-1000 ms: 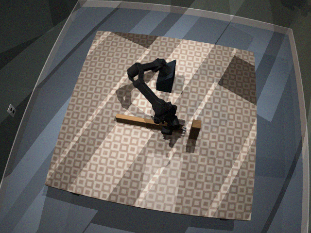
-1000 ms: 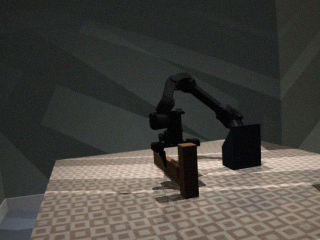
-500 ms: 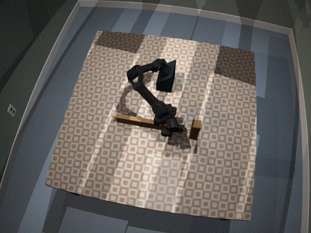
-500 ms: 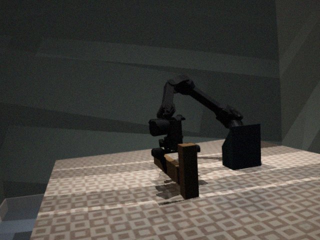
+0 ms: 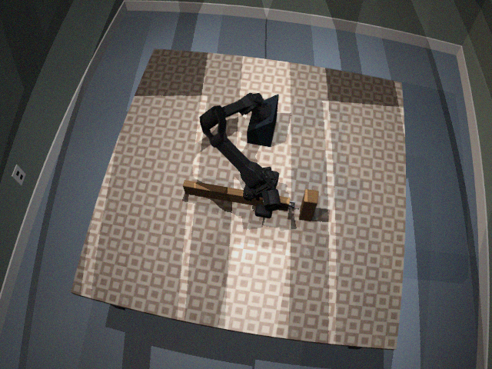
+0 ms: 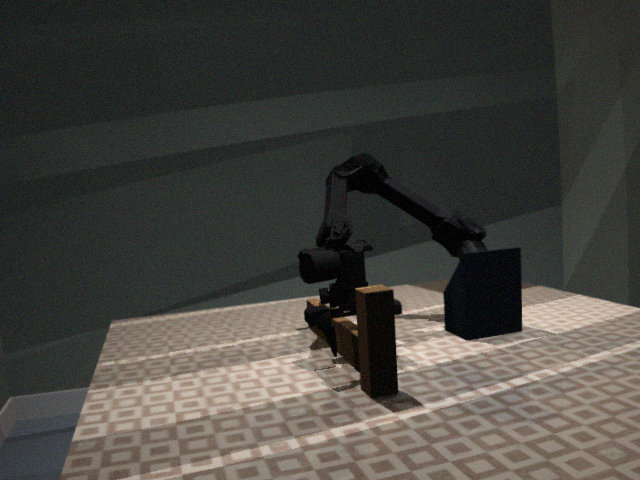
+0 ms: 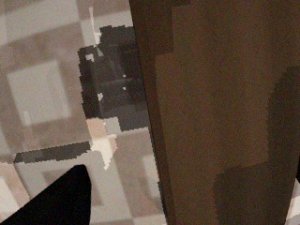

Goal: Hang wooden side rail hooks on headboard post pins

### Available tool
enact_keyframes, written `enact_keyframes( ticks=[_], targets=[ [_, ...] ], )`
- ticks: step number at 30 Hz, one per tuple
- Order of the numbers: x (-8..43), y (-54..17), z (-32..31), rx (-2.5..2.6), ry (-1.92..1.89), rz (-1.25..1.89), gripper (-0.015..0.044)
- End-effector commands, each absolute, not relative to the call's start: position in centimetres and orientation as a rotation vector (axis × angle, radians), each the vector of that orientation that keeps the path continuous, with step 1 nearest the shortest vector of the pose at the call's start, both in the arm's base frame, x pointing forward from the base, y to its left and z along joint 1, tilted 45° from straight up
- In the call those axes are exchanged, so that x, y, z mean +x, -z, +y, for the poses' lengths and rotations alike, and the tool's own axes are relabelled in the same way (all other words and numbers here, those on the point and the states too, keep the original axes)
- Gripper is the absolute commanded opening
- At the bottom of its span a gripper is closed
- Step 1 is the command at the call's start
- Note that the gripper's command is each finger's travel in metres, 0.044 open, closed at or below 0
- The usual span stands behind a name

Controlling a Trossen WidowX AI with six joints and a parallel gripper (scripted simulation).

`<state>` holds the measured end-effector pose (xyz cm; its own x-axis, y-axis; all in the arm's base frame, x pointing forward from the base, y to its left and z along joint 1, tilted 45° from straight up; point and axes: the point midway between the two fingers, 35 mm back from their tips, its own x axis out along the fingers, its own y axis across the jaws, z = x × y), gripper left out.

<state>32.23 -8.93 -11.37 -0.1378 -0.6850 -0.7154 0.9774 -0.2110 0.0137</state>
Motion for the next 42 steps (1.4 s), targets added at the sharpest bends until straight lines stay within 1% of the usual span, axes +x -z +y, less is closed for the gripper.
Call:
enact_keyframes(
  ticks=[1,9,15,18,19,42],
  targets=[
    [32.07,11.43,-9.02,0.703,1.669,0.559,0.0335],
    [32.07,11.43,-9.02,0.703,1.669,0.559,0.0125],
    [32.07,11.43,-9.02,0.703,1.669,0.559,0.0085],
    [32.07,11.43,-9.02,0.703,1.669,0.559,0.0006],
    [32.07,11.43,-9.02,0.703,1.669,0.559,0.0000],
    [32.83,11.40,-9.15,0.703,1.669,0.558,0.0000]
  ],
)
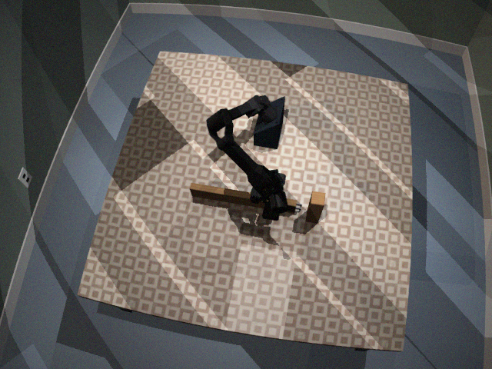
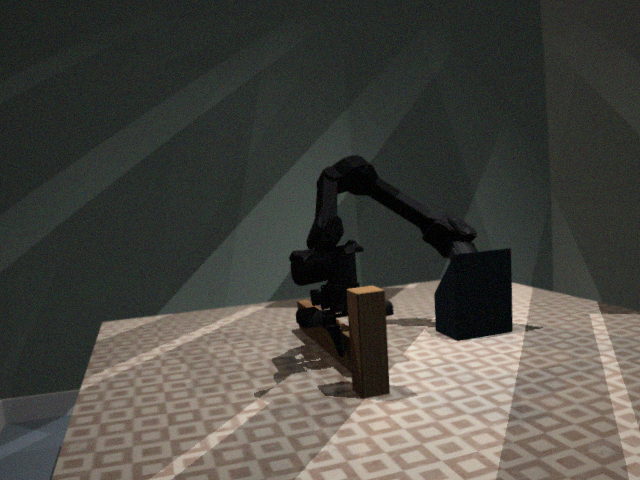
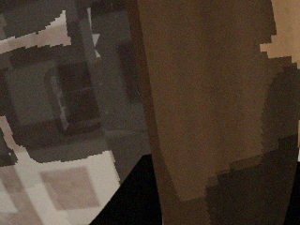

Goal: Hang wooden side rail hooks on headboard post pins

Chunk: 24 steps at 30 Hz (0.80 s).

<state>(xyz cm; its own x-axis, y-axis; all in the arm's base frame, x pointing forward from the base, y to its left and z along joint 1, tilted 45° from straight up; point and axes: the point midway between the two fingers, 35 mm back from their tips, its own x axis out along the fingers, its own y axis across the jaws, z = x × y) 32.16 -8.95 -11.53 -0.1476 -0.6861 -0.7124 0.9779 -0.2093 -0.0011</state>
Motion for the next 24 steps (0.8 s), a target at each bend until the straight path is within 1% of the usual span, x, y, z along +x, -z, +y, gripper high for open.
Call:
enact_keyframes(
  ticks=[1,24],
  targets=[
    [32.87,11.40,-9.16,0.703,1.669,0.558,0.0000],
    [33.78,11.38,-9.34,0.704,1.669,0.558,0.0000]
  ],
)
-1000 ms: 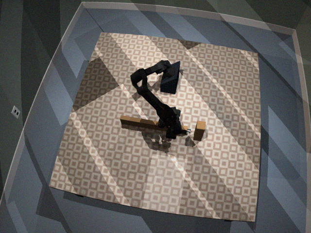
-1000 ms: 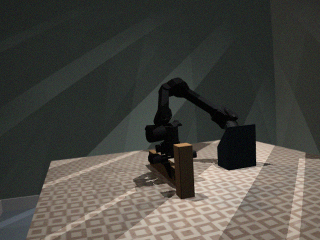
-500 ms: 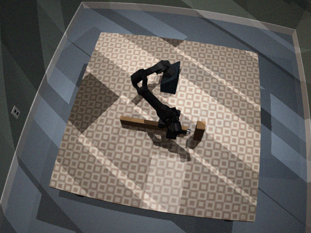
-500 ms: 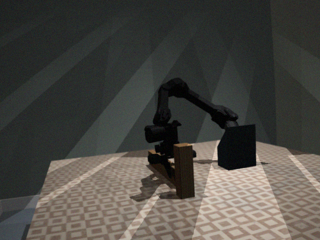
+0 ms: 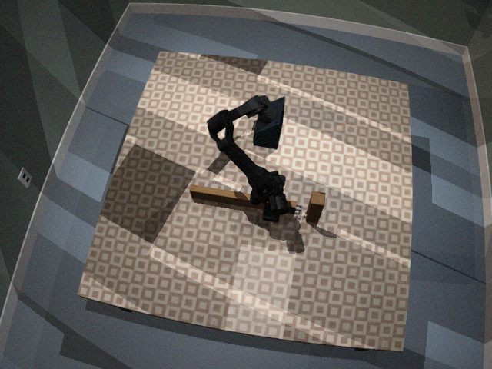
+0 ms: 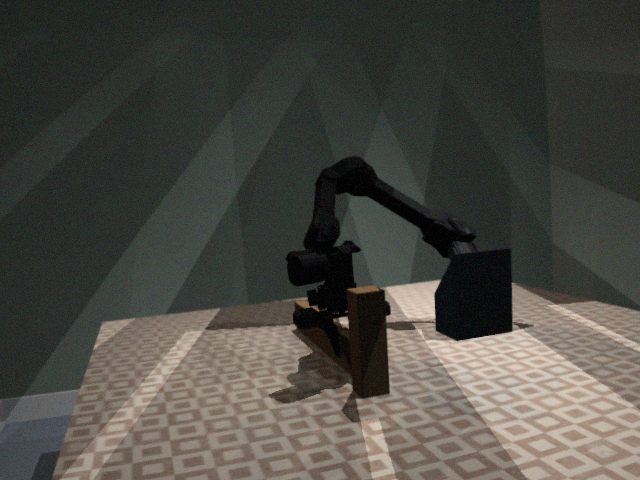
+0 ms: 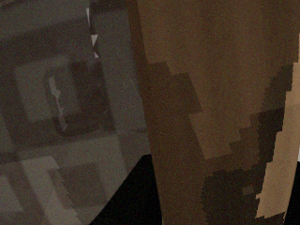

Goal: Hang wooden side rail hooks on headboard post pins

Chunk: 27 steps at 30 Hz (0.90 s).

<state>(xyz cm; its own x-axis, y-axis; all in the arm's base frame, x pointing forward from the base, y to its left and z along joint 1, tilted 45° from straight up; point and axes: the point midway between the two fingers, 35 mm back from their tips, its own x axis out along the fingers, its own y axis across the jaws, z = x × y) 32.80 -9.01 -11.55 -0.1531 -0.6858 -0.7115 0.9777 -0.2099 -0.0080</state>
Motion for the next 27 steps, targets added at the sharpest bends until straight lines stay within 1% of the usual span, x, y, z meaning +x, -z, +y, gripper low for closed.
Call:
enact_keyframes(
  ticks=[1,27],
  targets=[
    [33.81,11.38,-9.35,0.704,1.669,0.558,0.0000],
    [34.74,11.37,-9.53,0.704,1.668,0.557,0.0000]
  ],
)
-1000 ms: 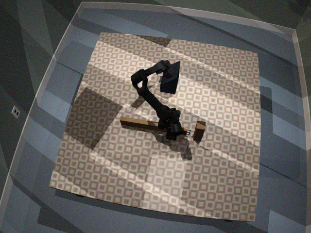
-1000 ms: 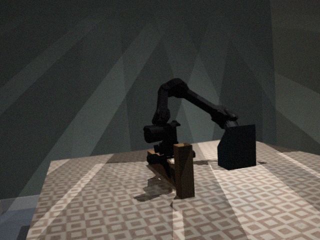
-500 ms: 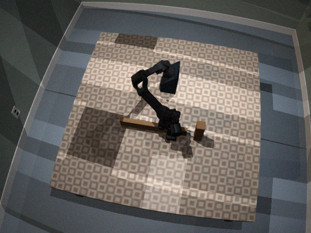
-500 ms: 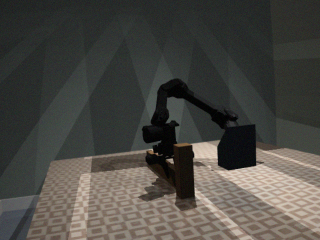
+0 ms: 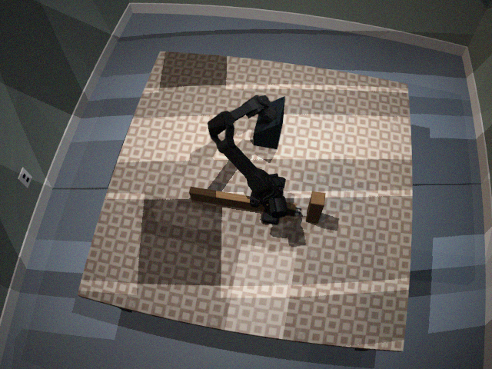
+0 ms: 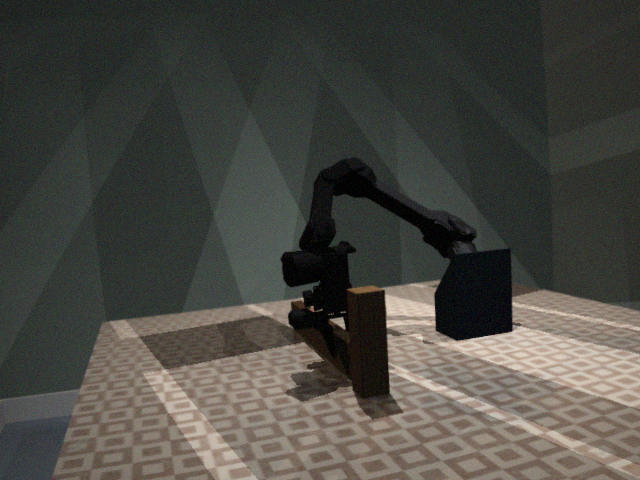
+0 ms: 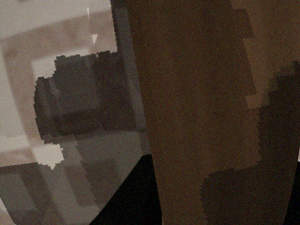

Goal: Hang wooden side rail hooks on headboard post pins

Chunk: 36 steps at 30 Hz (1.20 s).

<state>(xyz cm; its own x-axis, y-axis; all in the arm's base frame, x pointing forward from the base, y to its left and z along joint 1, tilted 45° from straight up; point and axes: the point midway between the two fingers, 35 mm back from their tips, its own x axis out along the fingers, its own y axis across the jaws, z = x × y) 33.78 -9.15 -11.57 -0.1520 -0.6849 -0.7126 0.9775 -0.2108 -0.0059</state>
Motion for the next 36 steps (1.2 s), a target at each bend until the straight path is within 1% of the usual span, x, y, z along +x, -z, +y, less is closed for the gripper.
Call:
enact_keyframes(
  ticks=[1,4,5,36],
  targets=[
    [34.78,11.37,-9.54,0.704,1.668,0.557,0.0000],
    [34.90,11.36,-9.56,0.704,1.668,0.557,0.0000],
    [33.94,11.57,-9.18,0.700,1.680,0.572,0.0000],
    [33.98,11.34,-8.94,0.704,1.668,0.558,0.0000]
  ],
)
